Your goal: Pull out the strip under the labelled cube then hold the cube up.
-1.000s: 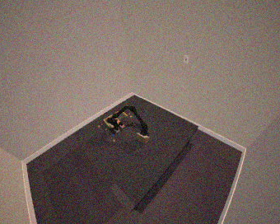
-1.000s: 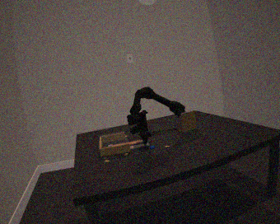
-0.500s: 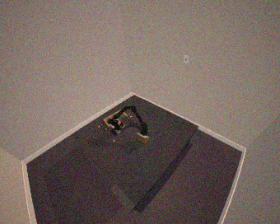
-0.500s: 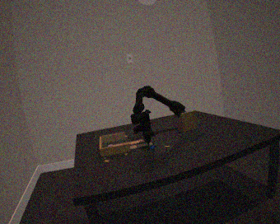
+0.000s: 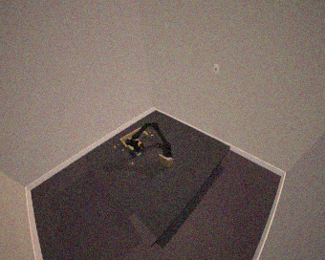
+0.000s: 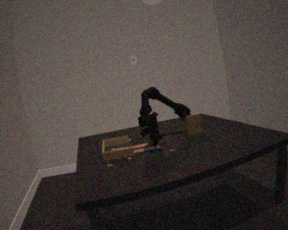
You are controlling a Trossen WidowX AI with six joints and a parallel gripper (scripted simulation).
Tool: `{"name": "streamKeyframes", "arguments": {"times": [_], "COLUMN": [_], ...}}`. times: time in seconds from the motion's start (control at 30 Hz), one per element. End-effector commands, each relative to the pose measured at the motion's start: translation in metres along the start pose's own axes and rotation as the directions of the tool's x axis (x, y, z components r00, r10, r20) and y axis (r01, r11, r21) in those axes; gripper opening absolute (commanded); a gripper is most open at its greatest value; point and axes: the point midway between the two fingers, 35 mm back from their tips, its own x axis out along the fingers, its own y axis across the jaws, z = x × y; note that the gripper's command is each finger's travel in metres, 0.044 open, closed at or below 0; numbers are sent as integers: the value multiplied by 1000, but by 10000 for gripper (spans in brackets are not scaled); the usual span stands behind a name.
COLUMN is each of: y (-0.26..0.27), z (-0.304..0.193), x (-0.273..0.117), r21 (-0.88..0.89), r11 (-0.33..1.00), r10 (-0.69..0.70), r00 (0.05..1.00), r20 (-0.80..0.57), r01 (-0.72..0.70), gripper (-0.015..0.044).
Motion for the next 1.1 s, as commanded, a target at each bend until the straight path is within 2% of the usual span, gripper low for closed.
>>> {"name": "streamKeyframes", "arguments": {"times": [0.0, 1.07], "y": [-1, 0], "z": [-16, -63], "x": [7, 6], "r21": [-11, -12], "r11": [1000, 1000], "r10": [-6, -5], "r00": [1000, 1000], "r20": [-27, -29], "r01": [5, 5], "gripper": [0, 0]}}
